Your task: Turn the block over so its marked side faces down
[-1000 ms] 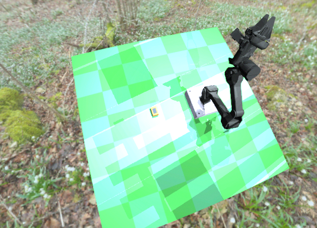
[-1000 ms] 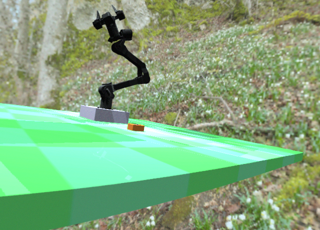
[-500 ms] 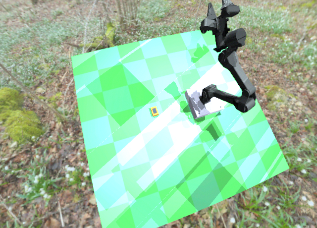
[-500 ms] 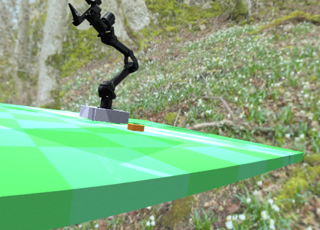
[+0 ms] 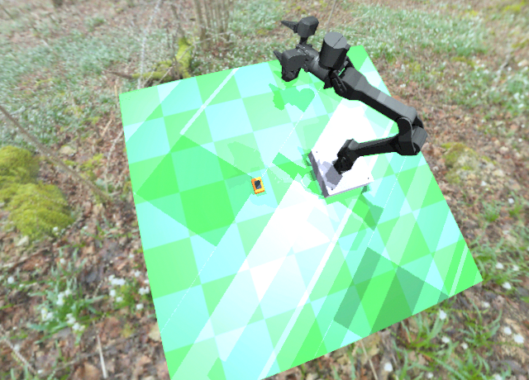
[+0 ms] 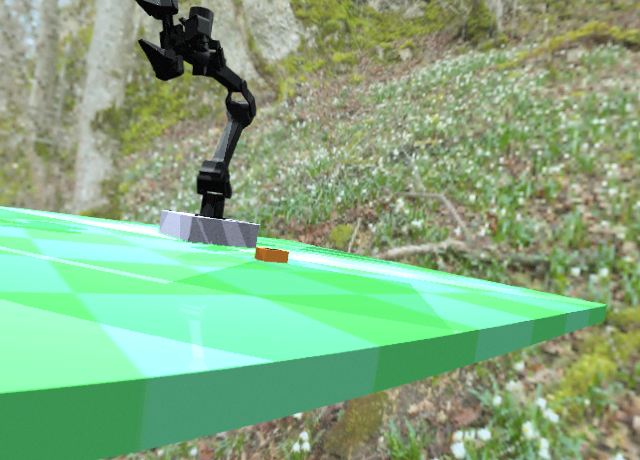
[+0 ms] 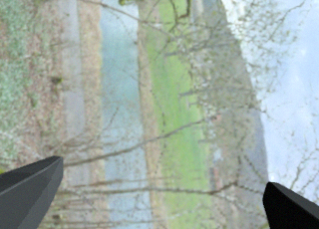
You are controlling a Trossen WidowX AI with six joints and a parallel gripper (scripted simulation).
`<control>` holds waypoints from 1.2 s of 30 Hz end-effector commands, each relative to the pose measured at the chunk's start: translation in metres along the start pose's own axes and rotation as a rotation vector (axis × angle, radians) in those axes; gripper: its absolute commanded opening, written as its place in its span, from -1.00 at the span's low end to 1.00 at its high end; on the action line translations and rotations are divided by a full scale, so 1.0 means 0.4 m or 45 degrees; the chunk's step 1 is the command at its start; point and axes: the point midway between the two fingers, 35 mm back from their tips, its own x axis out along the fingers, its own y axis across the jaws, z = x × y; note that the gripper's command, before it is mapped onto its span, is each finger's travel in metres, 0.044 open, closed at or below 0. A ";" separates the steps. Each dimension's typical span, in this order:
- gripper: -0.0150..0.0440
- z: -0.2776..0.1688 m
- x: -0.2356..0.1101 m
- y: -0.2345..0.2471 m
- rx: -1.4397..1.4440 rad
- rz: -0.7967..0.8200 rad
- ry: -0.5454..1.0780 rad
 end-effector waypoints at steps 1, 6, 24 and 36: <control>1.00 0.076 0.040 0.124 0.119 0.249 -0.066; 1.00 0.184 0.049 0.312 0.257 0.615 -0.090; 1.00 0.405 -0.303 0.906 0.270 1.724 0.528; 1.00 0.393 -0.390 1.039 0.212 1.794 0.702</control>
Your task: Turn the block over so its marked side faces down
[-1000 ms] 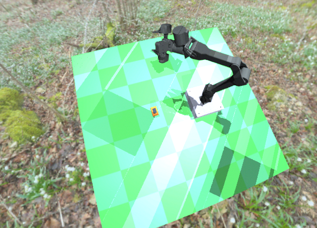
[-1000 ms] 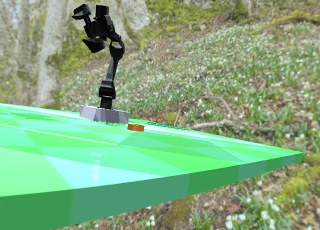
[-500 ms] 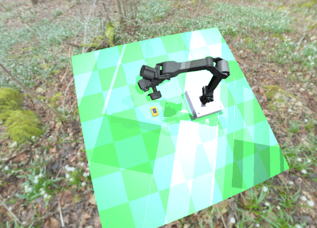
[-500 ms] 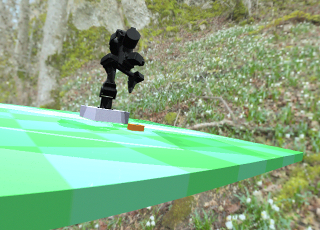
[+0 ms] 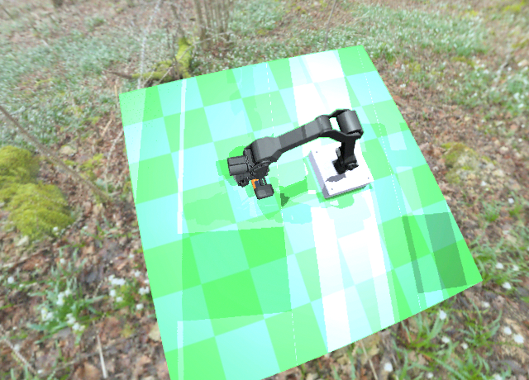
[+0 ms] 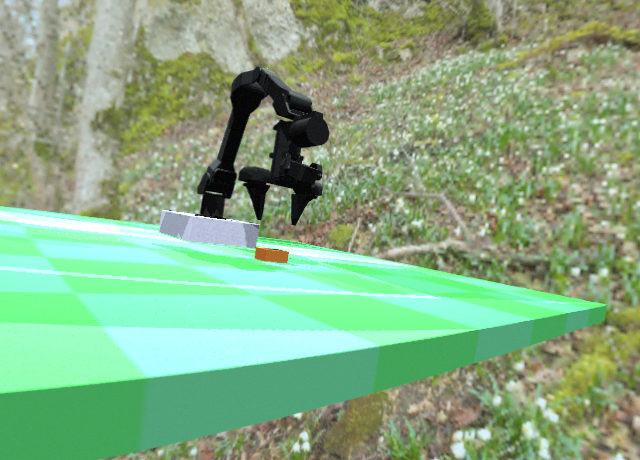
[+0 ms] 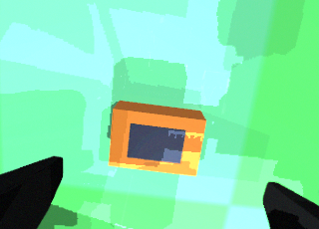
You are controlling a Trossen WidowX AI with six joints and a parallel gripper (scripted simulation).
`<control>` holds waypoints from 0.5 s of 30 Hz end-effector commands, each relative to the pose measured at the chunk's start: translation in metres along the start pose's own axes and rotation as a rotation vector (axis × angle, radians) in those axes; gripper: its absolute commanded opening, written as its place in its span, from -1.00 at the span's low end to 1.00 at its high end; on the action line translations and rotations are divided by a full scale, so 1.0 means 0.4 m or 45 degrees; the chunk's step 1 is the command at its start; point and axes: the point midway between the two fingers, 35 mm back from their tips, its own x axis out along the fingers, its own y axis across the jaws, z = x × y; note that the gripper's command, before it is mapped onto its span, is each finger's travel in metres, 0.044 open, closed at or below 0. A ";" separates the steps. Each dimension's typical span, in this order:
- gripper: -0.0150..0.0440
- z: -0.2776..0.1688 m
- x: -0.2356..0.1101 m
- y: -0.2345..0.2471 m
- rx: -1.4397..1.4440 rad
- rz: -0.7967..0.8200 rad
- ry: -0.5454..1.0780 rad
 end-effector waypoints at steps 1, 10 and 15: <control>1.00 -0.015 0.062 0.006 0.008 0.007 0.034; 1.00 -0.020 0.100 0.011 0.008 0.007 0.034; 1.00 -0.020 0.118 0.011 0.008 0.007 0.034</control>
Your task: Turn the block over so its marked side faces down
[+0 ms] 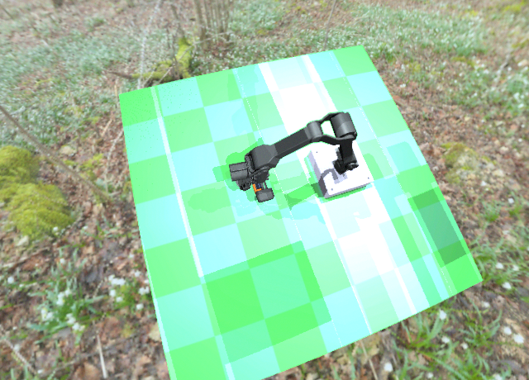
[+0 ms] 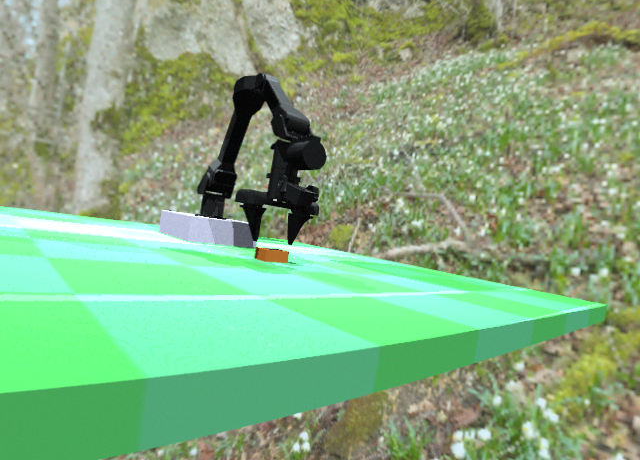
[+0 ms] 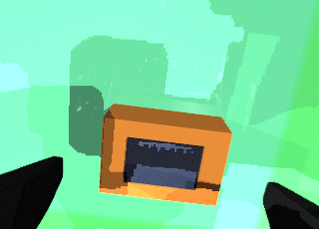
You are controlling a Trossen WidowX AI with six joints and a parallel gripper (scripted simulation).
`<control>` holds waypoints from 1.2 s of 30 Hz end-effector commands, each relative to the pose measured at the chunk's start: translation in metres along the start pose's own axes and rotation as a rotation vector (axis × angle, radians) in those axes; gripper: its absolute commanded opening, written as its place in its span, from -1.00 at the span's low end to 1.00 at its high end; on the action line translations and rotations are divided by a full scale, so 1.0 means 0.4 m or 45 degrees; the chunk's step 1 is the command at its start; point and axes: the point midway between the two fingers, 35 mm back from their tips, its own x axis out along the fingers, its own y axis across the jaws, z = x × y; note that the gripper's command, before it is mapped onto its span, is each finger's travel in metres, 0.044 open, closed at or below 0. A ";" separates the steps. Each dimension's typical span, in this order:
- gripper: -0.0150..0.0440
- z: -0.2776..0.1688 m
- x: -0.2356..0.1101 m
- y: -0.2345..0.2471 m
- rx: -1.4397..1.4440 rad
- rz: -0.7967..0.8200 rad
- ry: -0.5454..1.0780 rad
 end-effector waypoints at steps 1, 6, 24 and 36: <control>1.00 -0.002 0.015 0.002 0.004 0.004 0.002; 1.00 -0.002 0.036 0.002 0.004 0.004 0.002; 0.51 -0.003 0.073 0.002 0.004 0.004 0.002; 0.24 -0.003 0.073 0.002 0.004 0.004 0.002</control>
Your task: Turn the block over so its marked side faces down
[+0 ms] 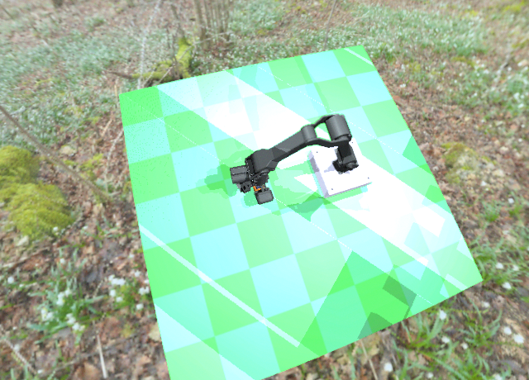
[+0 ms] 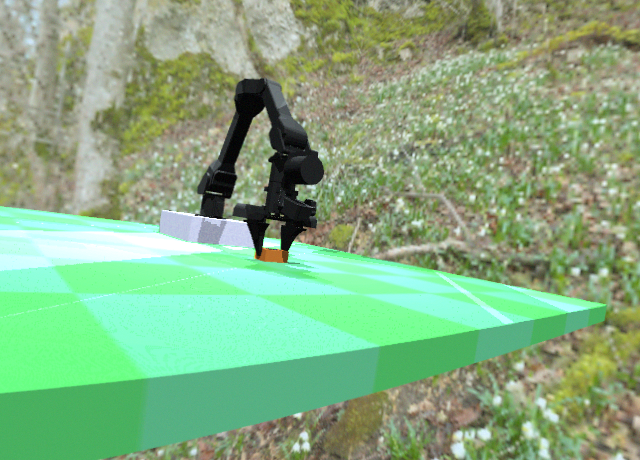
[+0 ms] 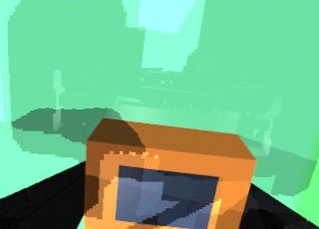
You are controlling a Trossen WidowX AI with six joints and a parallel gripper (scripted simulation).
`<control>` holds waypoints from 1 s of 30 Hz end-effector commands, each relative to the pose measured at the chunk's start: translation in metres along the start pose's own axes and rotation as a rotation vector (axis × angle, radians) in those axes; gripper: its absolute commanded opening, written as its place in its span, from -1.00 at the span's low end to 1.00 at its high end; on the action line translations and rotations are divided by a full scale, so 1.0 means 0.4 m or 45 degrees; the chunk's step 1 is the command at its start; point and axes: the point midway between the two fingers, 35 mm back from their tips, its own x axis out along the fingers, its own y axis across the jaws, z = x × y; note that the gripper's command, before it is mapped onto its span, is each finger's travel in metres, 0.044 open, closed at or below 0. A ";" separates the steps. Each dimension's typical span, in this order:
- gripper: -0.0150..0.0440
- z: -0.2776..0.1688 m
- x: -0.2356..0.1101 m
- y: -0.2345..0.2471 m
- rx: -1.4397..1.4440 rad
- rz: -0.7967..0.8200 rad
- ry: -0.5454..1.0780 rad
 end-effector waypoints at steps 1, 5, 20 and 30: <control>0.22 0.000 0.000 0.001 0.004 0.002 -0.002; 0.13 0.000 0.000 0.001 0.004 0.002 -0.002; -0.49 0.002 -0.071 0.000 0.005 0.003 -0.032; -0.49 0.009 -0.052 -0.001 0.009 0.006 -0.235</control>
